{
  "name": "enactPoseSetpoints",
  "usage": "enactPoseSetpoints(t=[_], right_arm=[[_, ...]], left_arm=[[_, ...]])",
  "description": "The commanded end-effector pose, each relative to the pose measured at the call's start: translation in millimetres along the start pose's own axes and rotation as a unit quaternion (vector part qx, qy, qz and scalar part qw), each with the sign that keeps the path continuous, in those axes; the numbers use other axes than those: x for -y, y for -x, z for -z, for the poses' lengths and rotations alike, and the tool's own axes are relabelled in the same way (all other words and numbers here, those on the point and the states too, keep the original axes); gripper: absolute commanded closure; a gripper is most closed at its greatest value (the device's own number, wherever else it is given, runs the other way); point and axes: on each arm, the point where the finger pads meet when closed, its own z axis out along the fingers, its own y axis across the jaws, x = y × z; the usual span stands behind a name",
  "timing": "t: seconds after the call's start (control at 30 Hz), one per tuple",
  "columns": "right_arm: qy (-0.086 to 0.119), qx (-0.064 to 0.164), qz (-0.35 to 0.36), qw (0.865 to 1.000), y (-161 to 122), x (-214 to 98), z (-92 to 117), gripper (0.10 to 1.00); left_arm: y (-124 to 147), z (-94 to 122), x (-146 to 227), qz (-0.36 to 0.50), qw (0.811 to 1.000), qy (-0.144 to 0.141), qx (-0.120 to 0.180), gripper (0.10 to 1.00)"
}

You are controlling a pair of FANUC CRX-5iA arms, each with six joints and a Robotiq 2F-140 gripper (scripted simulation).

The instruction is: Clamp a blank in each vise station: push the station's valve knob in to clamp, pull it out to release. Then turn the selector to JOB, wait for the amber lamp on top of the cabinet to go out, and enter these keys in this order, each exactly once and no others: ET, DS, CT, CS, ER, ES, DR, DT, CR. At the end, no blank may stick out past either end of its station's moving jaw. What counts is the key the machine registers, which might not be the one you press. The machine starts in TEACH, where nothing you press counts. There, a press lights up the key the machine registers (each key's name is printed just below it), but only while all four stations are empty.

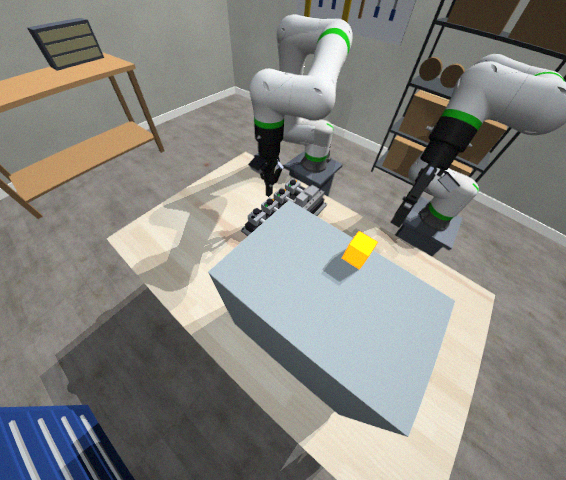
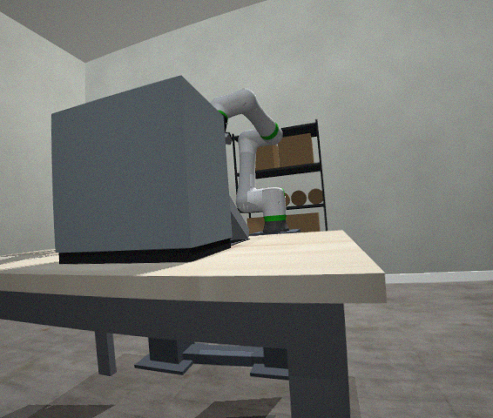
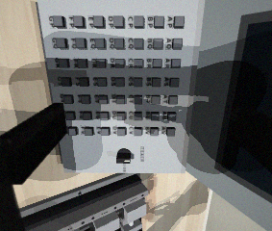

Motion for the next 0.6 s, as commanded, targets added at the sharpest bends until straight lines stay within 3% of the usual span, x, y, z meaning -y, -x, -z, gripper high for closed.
enactPoseSetpoints(t=[0.0,0.13,0.33,0.57], right_arm=[[0.000,-0.001,0.000,1.000,-11.5,0.5,1.6,0.999],[0.000,-0.001,0.000,1.000,-24.7,1.0,2.2,0.999],[0.000,-0.001,0.000,1.000,-81.2,-0.4,-0.8,0.999],[0.000,-0.001,0.000,1.000,-81.6,-0.3,-16.5,0.999]], left_arm=[[0.2,0.7,-0.7,0.000,1.000,0.001,0.000,0.098],[0.2,0.7,-0.7,0.000,1.000,0.001,0.000,0.098],[0.2,0.7,-0.7,0.000,1.000,0.001,0.000,0.098],[0.2,0.7,-0.7,0.000,1.000,0.001,0.000,0.098]])
